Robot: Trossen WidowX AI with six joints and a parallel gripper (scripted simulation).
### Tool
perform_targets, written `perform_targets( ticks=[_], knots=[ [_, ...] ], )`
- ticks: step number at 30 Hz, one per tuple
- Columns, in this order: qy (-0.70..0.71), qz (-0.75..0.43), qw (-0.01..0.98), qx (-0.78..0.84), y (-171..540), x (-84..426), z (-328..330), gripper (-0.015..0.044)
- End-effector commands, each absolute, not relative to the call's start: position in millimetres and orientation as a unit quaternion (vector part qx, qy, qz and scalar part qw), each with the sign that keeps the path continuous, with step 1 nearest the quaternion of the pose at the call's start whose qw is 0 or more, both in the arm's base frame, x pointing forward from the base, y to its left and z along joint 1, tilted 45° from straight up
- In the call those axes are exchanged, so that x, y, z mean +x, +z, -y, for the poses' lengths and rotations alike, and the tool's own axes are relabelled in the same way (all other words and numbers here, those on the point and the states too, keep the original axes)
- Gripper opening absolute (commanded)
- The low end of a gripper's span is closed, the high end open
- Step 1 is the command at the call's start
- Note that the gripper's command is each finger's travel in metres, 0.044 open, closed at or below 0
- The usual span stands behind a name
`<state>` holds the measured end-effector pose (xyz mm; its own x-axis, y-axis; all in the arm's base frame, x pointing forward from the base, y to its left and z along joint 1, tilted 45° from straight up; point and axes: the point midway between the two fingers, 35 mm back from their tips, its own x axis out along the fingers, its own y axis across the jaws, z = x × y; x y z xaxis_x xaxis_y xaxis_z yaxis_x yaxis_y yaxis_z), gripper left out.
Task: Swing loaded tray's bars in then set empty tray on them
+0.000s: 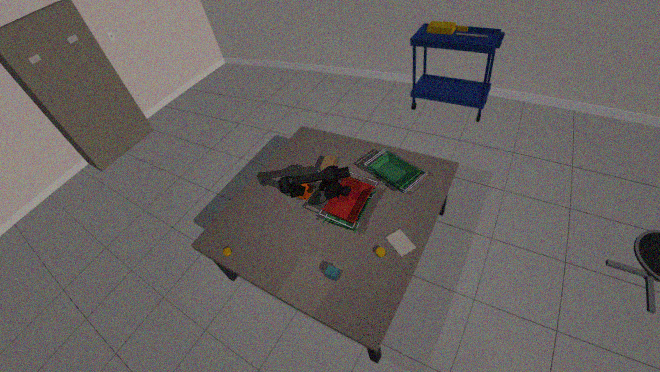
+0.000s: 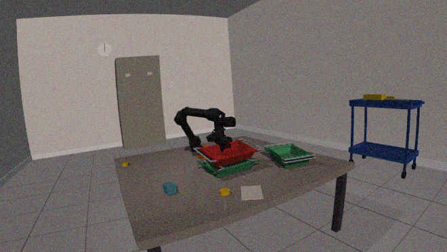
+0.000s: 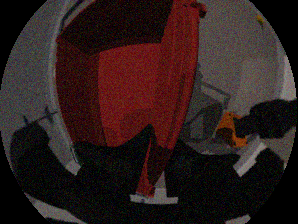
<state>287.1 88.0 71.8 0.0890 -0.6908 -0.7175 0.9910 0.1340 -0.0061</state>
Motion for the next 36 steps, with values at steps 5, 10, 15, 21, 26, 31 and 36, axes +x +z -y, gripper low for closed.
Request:
perform_targets(
  ticks=[5,10,15,21,26,31,36],
  knots=[
    [-0.613,-0.299,0.689,0.246,69,285,-82,0.0000],
    [-0.613,-0.299,0.689,0.246,68,284,-80,0.0000],
    [-0.613,-0.299,0.689,0.246,64,283,-76,0.0000],
    [-0.613,-0.299,0.689,0.246,63,283,-75,0.0000],
    [-0.613,-0.299,0.689,0.246,63,283,-75,0.0000],
    [-0.613,-0.299,0.689,0.246,63,283,-75,0.0000],
    [-0.613,-0.299,0.689,0.246,59,283,-70,0.0000]
  ],
)
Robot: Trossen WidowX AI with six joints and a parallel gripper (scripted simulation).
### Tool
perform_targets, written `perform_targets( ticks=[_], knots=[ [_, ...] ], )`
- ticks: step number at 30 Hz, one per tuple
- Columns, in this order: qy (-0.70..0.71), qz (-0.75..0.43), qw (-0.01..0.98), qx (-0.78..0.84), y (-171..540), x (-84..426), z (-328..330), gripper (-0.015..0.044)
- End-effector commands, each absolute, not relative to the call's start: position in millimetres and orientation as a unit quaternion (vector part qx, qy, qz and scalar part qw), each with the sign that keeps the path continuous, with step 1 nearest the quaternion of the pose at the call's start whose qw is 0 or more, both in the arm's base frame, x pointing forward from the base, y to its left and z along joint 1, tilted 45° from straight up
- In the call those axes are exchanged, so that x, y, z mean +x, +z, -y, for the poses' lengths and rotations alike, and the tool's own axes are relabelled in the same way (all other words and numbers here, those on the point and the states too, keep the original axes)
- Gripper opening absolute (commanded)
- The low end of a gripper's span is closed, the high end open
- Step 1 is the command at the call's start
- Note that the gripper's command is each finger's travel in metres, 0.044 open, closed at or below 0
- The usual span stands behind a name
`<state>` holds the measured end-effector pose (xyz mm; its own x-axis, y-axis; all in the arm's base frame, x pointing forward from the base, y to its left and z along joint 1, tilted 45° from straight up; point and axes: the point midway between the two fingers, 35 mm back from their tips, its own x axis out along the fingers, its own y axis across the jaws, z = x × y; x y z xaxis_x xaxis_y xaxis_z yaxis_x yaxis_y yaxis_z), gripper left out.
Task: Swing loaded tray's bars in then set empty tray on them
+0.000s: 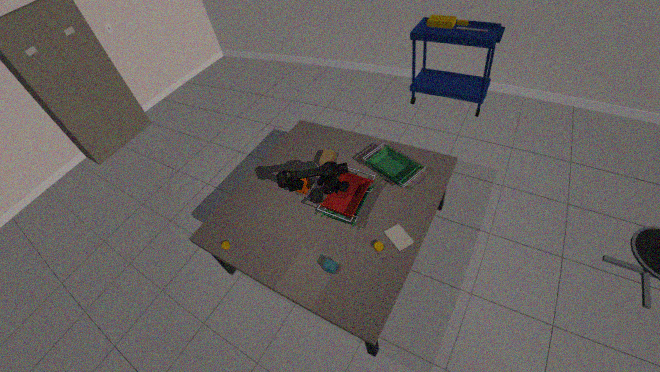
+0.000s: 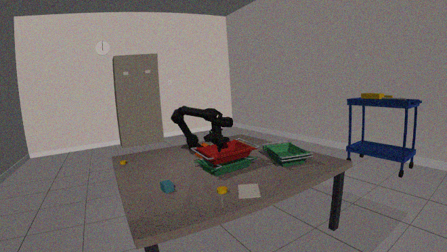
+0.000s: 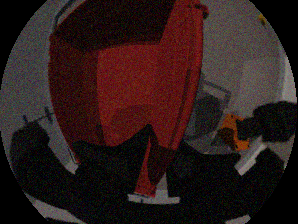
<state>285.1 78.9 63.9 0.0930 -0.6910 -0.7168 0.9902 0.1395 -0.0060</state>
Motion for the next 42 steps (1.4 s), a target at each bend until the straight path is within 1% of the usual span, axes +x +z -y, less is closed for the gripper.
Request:
perform_targets(
  ticks=[1,33,42],
  knots=[
    [-0.613,-0.299,0.689,0.246,58.1,282.6,-69.3,0.0000],
    [-0.613,-0.299,0.689,0.246,57.4,282.4,-68.4,0.0000],
    [-0.613,-0.299,0.689,0.246,57.4,282.4,-68.4,0.0132]
  ],
)
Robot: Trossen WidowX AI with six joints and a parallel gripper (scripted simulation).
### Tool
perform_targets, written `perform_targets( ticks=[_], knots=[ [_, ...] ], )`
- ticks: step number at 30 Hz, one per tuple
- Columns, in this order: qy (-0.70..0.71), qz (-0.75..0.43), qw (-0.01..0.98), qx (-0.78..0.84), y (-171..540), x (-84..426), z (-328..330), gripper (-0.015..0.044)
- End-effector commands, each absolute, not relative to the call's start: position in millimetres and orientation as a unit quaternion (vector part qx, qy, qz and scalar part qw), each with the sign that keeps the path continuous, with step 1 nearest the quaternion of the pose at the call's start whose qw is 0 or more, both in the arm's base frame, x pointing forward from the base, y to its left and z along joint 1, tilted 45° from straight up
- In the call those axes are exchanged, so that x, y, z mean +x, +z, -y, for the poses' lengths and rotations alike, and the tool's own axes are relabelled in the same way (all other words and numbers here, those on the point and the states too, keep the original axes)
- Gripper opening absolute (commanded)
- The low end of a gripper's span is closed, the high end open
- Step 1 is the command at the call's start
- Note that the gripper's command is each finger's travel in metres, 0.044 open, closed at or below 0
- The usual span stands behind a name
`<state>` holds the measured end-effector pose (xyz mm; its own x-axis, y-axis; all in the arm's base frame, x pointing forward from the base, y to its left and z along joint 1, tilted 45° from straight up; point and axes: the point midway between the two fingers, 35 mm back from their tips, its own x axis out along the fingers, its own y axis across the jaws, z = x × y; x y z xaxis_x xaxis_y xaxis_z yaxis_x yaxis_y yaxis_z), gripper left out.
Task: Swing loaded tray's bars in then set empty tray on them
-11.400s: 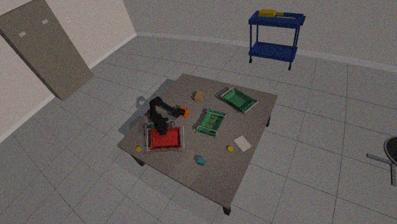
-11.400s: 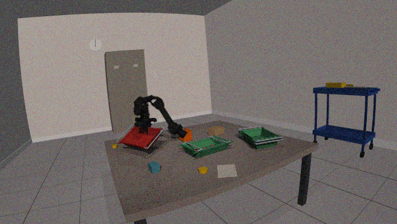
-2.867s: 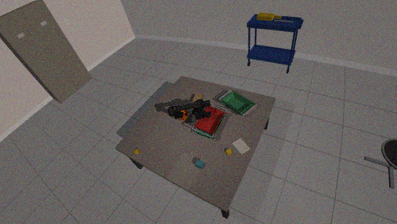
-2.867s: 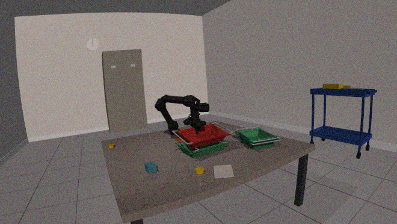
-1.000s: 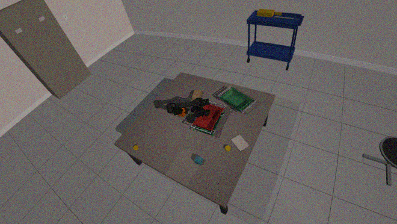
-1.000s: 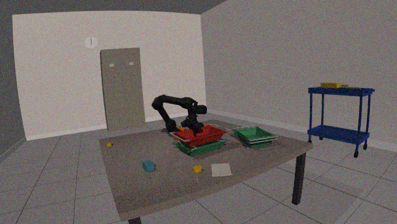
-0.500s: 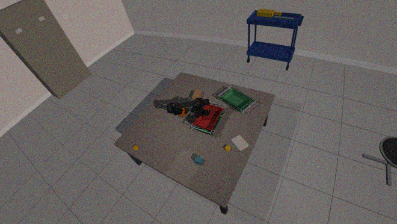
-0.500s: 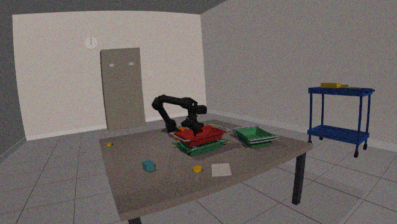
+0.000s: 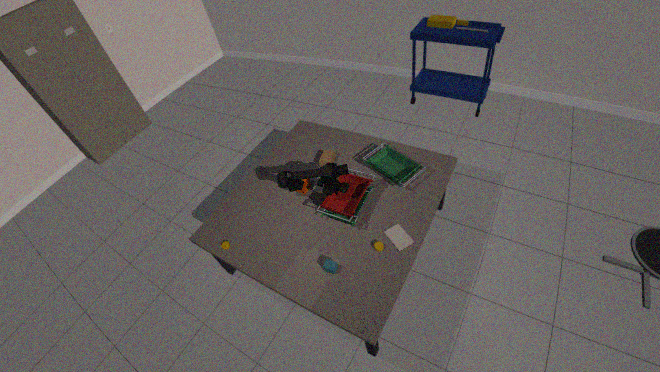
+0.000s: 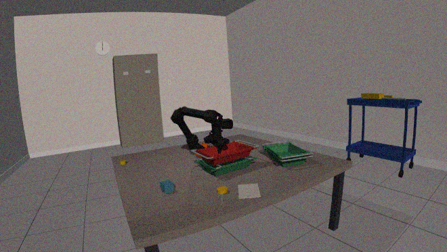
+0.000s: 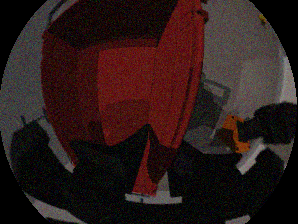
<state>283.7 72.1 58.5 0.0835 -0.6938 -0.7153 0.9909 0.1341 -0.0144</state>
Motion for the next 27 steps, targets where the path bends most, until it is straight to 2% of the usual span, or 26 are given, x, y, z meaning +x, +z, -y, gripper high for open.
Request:
perform_targets(
  ticks=[1,21,27],
  knots=[
    [-0.613,-0.299,0.689,0.246,57.4,282.4,-68.4,0.0147],
    [-0.613,-0.299,0.689,0.246,57.4,282.4,-68.4,0.0440],
    [-0.613,-0.297,0.689,0.249,57.6,282.9,-68.7,0.0440]
  ],
)
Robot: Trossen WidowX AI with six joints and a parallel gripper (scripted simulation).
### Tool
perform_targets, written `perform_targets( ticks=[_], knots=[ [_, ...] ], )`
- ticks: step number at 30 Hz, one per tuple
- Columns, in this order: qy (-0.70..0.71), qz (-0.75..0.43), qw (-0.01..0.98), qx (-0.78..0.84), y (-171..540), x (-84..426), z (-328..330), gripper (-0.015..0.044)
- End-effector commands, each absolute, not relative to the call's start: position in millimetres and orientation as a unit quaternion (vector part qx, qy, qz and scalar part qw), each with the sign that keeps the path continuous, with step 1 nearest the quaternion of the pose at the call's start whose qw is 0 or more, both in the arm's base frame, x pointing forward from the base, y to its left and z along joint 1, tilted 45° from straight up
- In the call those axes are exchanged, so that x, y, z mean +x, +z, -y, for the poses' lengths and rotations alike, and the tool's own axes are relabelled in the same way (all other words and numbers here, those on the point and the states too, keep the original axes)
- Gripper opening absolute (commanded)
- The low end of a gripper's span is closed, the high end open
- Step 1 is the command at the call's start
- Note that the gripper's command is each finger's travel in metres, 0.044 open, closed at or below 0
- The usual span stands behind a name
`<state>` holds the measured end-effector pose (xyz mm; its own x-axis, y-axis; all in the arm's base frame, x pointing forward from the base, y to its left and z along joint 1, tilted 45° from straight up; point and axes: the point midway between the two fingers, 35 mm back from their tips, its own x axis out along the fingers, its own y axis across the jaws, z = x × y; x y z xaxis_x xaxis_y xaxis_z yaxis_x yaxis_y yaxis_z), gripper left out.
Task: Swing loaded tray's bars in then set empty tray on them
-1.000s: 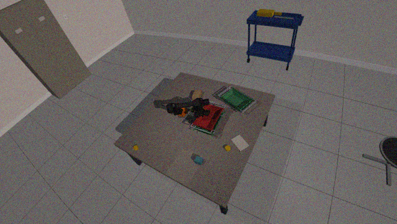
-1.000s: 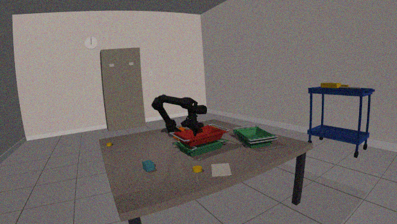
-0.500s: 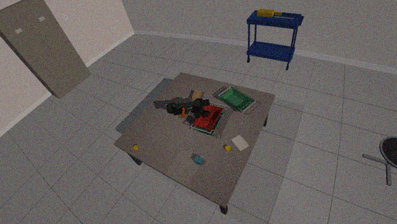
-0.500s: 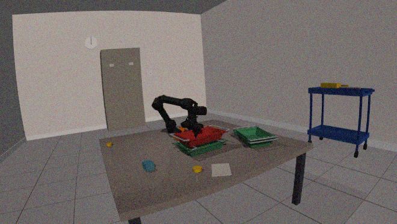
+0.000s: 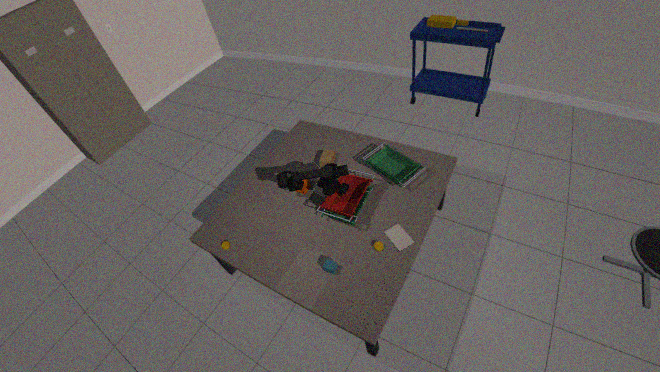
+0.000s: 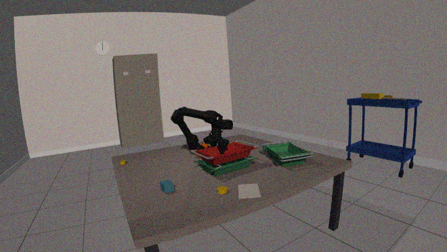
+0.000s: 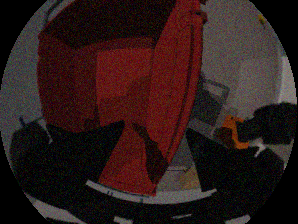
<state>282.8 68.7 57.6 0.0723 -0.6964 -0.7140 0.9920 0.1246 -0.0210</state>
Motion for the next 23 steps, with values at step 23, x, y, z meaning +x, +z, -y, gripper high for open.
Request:
perform_targets(
  ticks=[23],
  knots=[
    [-0.549,-0.325,0.726,0.255,133,267,-140,0.0440]
  ],
)
